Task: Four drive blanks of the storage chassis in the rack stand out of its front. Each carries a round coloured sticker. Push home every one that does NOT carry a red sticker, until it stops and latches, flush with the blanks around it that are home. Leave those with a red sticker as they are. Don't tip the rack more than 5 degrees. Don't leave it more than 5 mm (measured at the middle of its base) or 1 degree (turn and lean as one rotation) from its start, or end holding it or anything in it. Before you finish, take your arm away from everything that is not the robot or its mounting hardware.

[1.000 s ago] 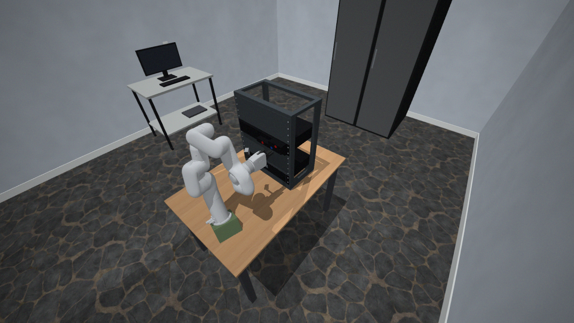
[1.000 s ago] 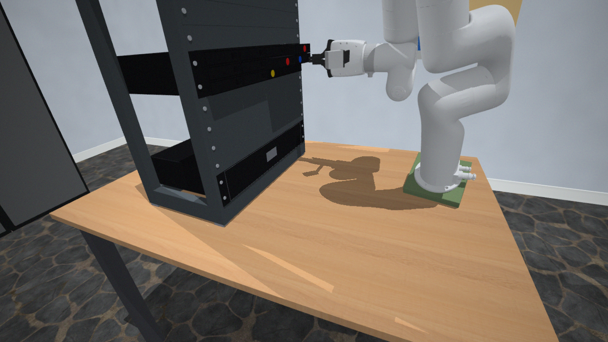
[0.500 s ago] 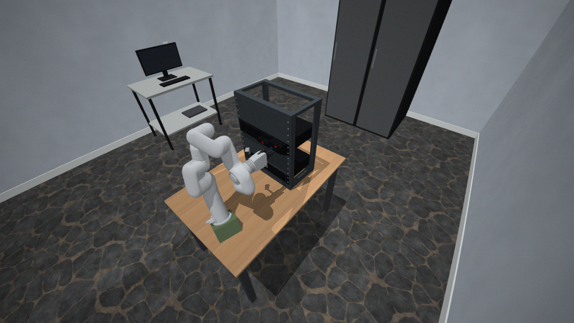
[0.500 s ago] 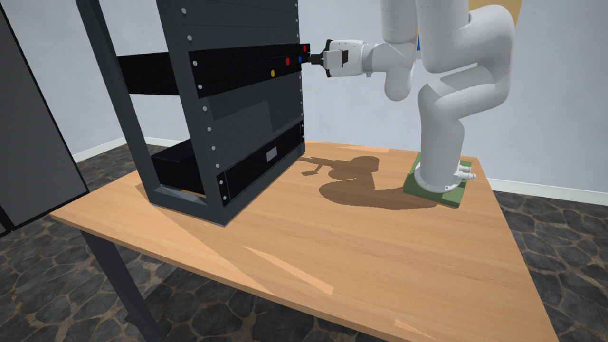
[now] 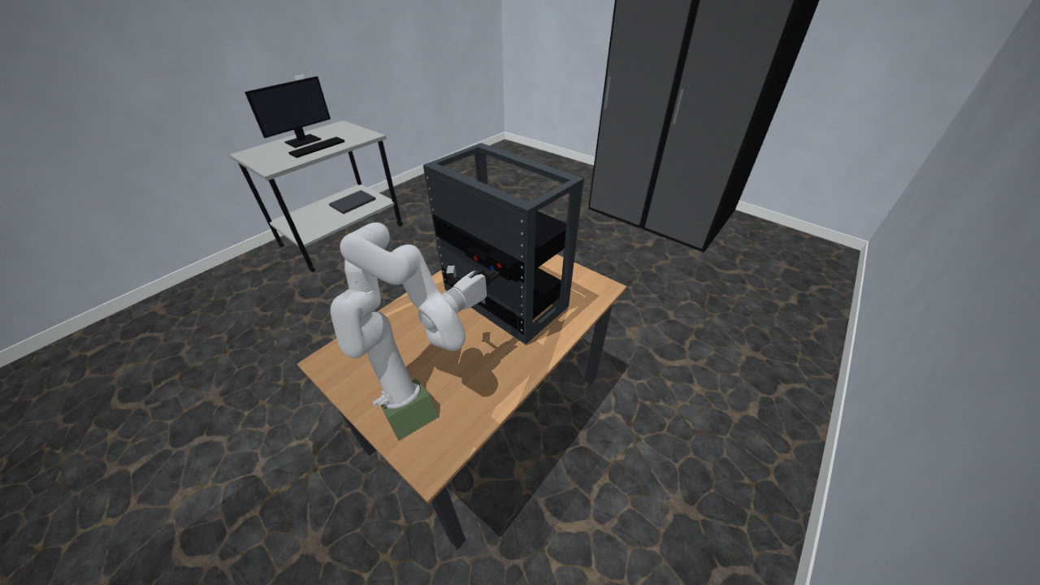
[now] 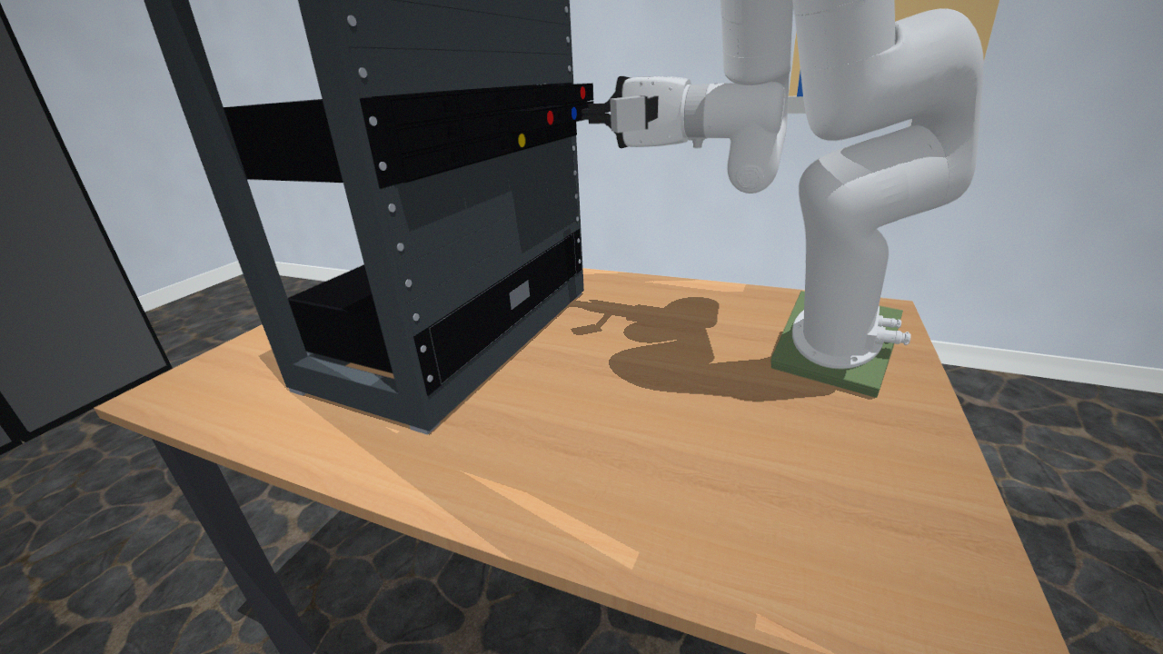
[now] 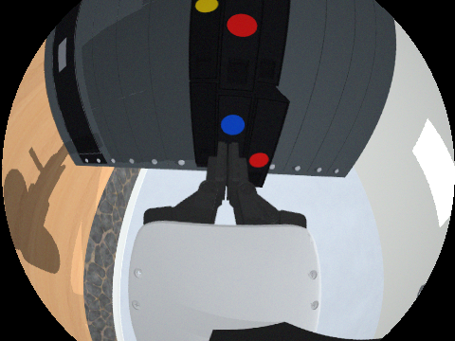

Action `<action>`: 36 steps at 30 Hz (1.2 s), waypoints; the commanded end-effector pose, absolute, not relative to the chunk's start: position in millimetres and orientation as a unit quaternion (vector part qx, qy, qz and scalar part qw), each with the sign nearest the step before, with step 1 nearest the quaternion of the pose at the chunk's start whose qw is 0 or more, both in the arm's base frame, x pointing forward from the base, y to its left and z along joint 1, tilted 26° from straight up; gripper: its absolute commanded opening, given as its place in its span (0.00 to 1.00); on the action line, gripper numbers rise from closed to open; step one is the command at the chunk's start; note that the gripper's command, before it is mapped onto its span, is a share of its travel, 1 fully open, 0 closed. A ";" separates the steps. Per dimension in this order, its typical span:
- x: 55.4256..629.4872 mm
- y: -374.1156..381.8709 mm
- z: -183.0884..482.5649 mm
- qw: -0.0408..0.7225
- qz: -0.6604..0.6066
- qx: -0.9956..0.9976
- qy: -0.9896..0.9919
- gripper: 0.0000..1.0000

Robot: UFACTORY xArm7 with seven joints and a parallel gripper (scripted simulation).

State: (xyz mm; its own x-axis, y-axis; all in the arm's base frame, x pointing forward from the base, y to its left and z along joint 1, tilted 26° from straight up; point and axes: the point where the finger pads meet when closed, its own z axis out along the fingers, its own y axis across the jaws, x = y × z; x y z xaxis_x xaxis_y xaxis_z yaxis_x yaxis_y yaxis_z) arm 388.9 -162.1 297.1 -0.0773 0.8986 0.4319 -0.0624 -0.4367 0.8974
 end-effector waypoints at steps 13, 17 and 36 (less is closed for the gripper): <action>398.6 -162.4 298.8 0.381 0.633 0.563 0.371 0.00; 399.0 -162.4 298.8 0.381 0.633 0.563 0.371 0.00; 409.0 -162.1 299.7 0.381 0.633 0.563 0.371 0.00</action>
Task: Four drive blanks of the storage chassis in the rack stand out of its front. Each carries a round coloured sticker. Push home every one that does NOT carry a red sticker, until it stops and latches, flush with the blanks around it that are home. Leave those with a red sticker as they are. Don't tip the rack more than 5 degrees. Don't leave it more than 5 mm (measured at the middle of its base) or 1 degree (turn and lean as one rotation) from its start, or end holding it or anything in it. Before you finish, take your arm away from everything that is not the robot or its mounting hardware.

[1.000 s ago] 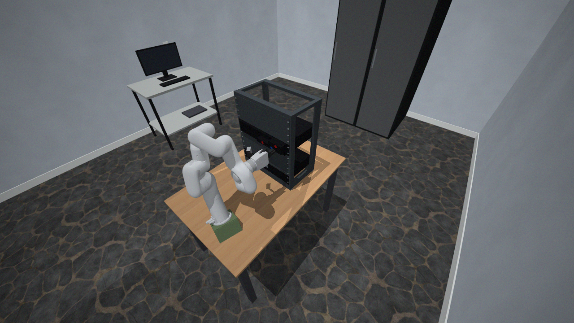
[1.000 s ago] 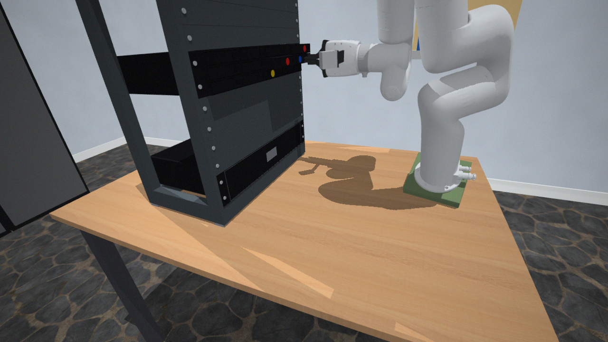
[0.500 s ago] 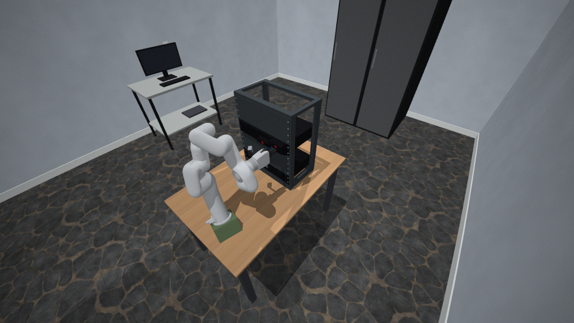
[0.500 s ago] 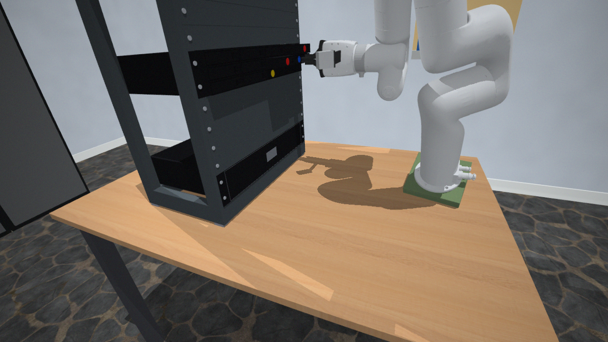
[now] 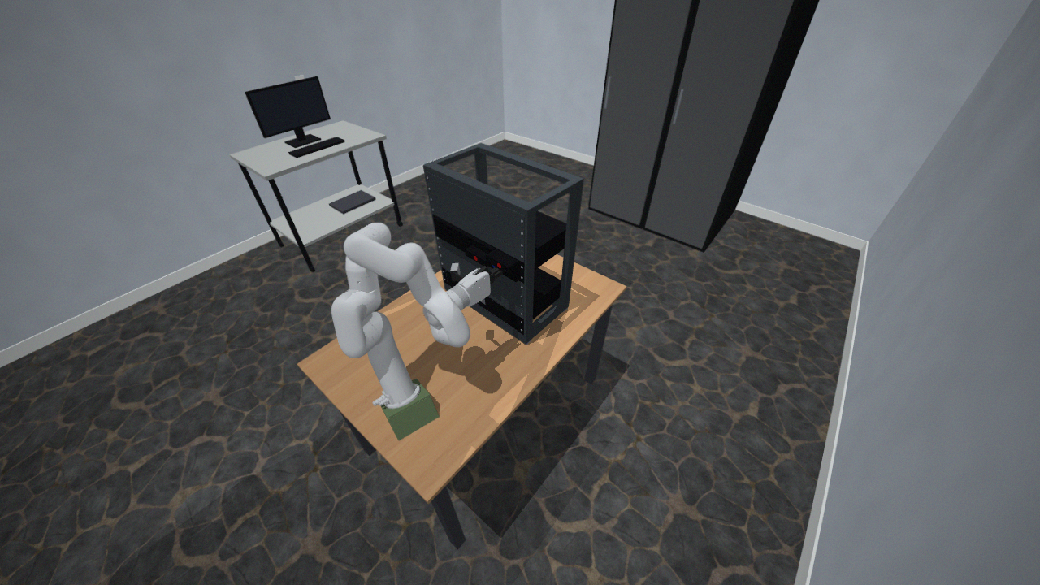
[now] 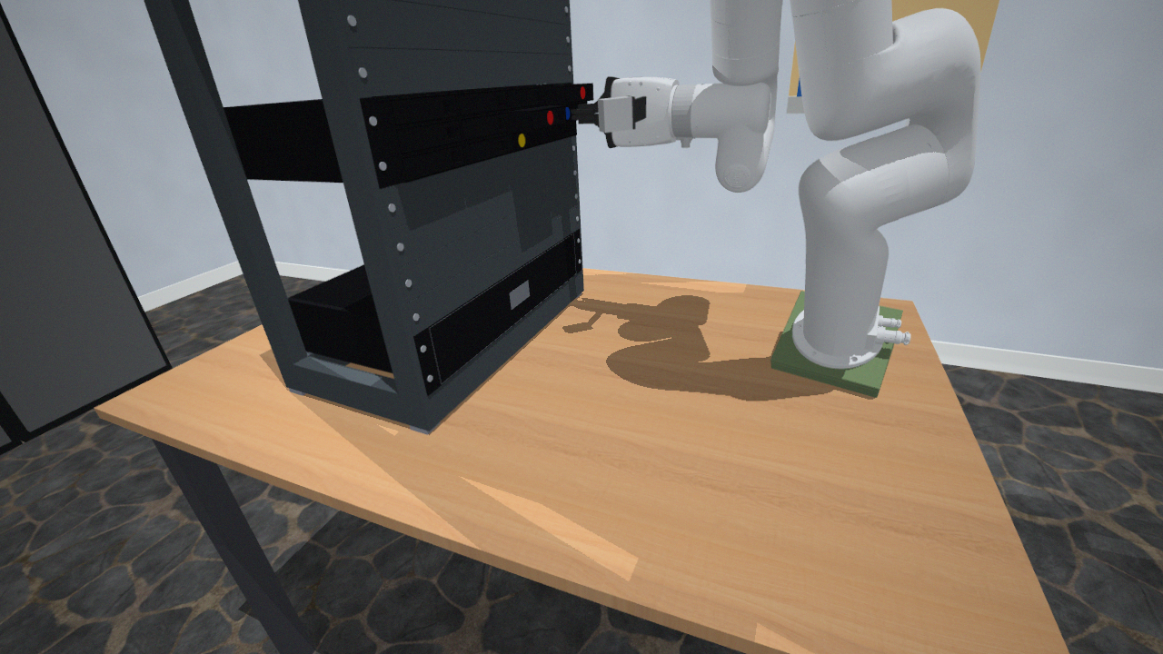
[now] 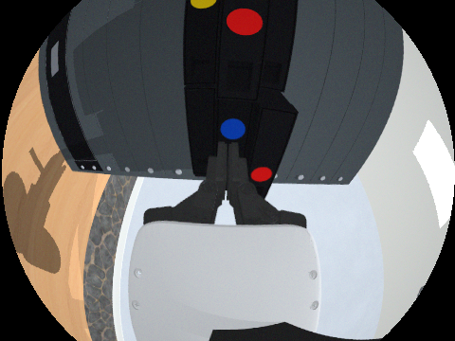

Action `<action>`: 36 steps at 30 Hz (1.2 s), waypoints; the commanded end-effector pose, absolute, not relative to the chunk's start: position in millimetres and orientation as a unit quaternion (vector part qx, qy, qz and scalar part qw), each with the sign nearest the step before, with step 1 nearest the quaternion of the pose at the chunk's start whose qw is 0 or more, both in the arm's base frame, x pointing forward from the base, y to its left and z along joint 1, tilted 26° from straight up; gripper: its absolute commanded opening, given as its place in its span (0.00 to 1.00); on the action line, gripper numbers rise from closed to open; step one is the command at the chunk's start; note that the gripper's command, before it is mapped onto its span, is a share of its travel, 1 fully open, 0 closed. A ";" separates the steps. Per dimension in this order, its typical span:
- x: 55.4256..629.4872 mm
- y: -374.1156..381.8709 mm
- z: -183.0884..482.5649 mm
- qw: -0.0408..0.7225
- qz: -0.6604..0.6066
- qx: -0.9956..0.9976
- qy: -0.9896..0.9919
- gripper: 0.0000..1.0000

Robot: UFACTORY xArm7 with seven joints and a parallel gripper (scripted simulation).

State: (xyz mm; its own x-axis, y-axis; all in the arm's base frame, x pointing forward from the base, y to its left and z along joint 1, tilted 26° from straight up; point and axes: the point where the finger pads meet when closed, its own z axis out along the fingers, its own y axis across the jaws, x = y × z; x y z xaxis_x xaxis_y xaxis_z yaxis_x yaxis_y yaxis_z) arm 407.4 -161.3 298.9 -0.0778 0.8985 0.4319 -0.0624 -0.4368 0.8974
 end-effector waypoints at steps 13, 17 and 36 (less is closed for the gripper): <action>414.7 -161.9 300.3 0.381 0.633 0.563 0.371 0.00; 418.5 -161.8 300.6 0.381 0.633 0.563 0.371 0.00; 421.9 -161.8 300.9 0.381 0.633 0.563 0.371 0.00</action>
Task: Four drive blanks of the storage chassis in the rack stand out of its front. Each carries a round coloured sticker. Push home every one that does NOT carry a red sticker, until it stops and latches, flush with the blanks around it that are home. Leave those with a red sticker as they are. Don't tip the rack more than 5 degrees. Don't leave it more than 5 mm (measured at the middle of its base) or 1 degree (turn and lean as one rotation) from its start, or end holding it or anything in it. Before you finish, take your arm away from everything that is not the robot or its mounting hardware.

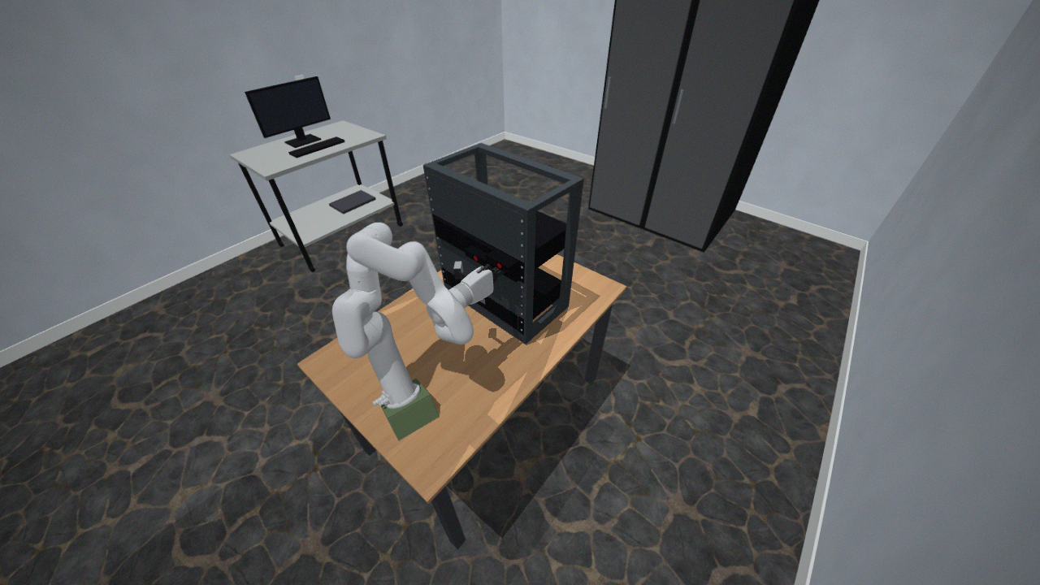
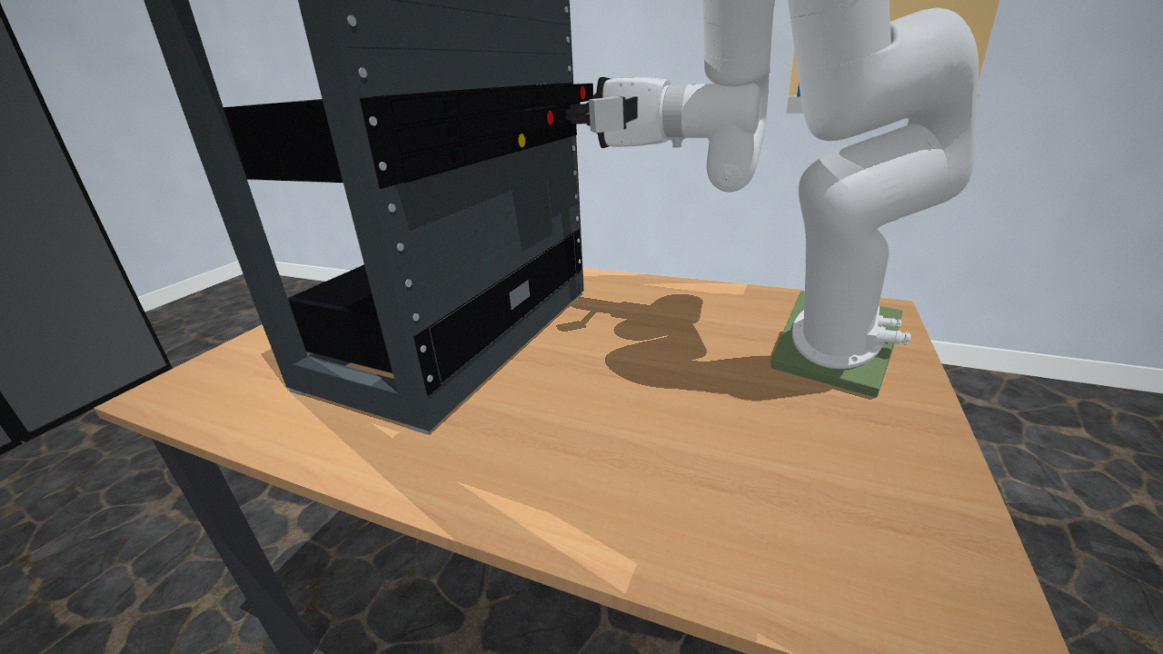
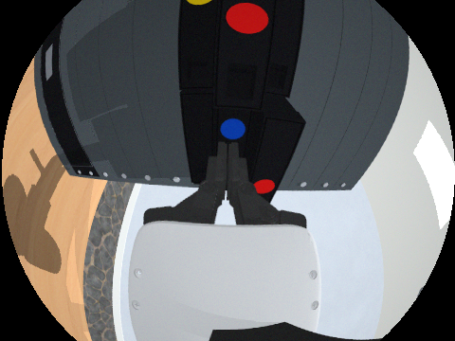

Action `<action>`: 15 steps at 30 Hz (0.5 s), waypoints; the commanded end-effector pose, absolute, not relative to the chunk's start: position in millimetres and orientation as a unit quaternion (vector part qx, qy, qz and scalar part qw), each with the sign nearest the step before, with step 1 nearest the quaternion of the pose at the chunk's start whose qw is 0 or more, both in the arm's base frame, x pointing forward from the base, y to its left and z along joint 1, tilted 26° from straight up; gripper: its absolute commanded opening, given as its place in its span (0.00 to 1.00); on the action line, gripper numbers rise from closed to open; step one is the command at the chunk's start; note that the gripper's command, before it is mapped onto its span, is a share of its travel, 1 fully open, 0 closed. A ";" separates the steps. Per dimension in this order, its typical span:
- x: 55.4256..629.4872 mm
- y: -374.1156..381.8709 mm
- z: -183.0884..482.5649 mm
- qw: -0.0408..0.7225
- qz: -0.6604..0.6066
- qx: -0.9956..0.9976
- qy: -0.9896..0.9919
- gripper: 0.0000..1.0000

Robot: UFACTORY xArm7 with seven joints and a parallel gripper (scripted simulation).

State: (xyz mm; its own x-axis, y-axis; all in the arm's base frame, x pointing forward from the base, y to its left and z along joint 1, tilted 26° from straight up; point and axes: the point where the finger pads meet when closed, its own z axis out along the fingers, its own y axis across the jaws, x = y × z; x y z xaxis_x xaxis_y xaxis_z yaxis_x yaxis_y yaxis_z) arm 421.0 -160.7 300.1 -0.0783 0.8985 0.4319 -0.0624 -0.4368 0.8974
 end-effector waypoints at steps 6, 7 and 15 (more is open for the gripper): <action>421.9 -161.8 300.9 0.381 0.633 0.563 0.371 0.00; 422.0 -161.8 300.9 0.381 0.633 0.563 0.371 0.00; 424.7 -161.8 301.2 0.381 0.633 0.563 0.371 0.00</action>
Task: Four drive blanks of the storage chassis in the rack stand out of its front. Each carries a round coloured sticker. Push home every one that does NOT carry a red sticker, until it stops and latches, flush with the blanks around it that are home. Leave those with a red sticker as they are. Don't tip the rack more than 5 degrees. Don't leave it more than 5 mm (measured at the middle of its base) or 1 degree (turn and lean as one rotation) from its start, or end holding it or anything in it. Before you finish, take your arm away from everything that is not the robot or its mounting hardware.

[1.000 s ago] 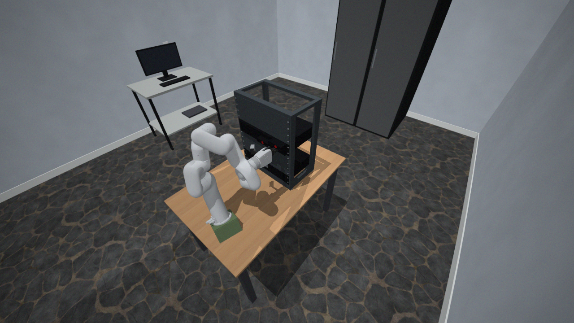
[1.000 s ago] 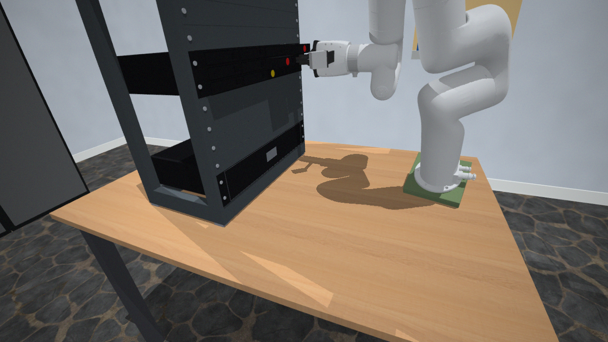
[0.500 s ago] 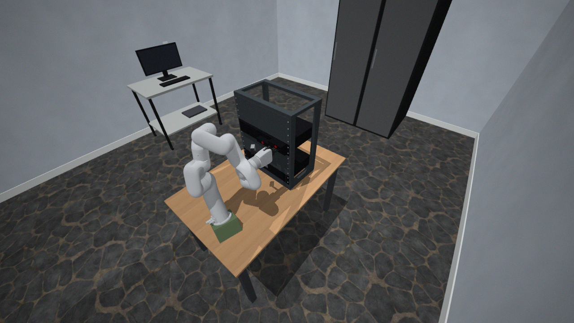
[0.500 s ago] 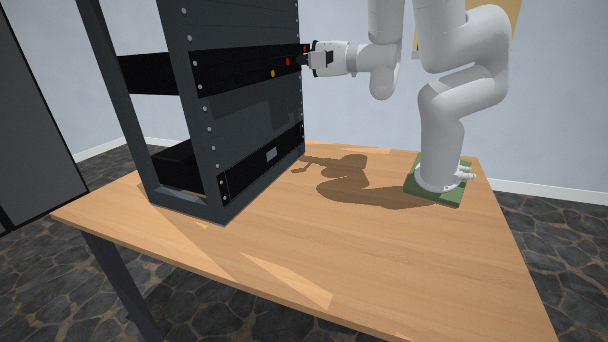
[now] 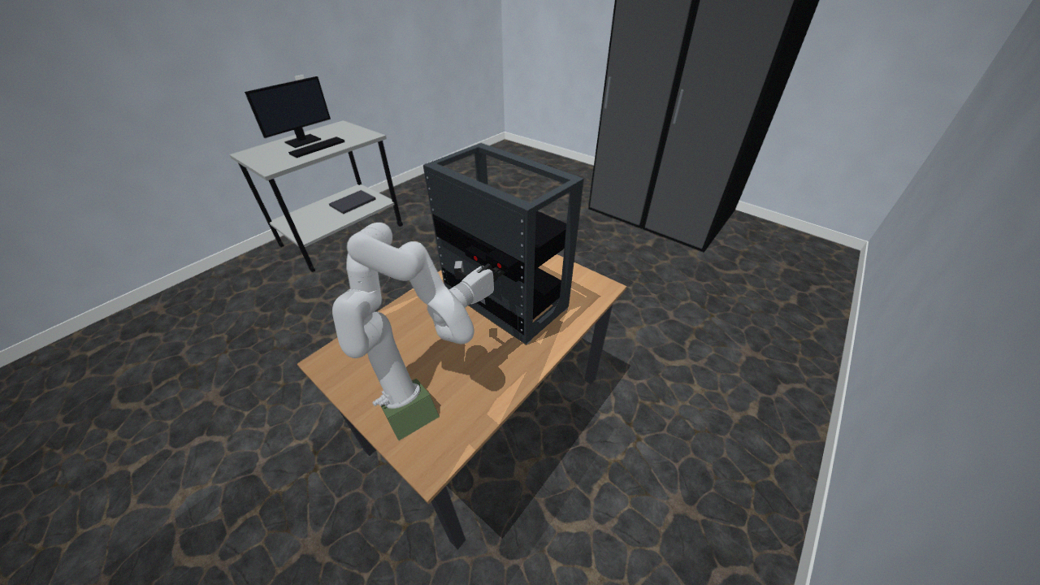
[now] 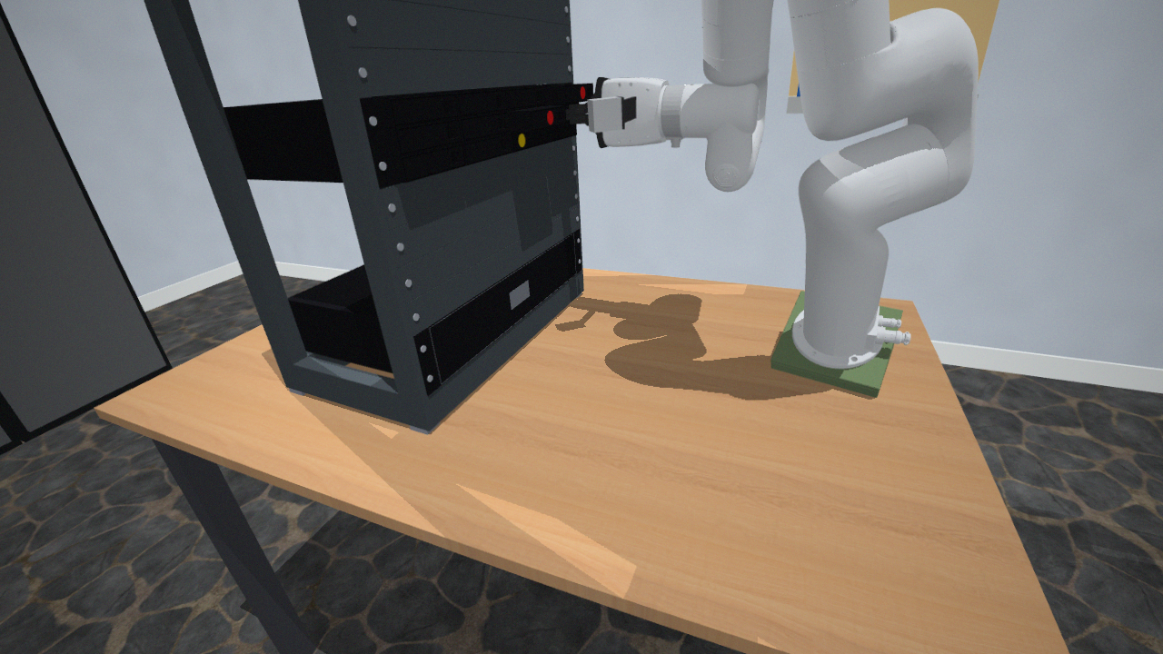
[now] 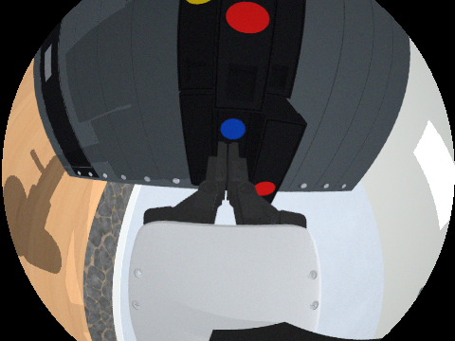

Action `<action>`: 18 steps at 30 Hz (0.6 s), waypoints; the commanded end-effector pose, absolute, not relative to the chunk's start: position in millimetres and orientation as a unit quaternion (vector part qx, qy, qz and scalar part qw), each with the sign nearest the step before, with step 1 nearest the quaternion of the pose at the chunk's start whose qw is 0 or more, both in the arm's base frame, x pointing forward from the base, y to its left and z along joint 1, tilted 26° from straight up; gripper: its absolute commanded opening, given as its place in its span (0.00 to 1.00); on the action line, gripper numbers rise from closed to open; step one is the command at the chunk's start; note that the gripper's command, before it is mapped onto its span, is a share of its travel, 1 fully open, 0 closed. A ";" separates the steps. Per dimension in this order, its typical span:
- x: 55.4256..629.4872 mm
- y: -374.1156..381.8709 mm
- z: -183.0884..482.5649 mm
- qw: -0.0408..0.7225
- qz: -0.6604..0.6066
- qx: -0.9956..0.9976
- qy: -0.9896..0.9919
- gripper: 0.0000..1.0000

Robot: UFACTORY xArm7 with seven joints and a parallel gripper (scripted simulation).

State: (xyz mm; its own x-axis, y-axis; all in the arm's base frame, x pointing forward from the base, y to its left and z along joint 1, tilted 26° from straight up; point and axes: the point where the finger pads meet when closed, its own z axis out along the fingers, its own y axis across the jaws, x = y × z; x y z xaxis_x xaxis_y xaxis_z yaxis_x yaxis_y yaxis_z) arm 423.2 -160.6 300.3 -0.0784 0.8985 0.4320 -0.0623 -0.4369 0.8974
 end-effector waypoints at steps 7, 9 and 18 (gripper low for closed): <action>424.9 -161.7 301.2 0.381 0.633 0.563 0.371 0.00; 424.9 -161.7 301.2 0.381 0.633 0.563 0.371 0.00; 427.9 -161.7 301.5 0.381 0.633 0.563 0.371 0.00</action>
State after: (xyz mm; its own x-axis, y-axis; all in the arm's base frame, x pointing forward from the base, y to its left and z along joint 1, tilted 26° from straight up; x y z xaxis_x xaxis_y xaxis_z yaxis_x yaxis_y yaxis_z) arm 426.5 -161.0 300.3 -0.0772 0.8985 0.4322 -0.0620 -0.4369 0.8973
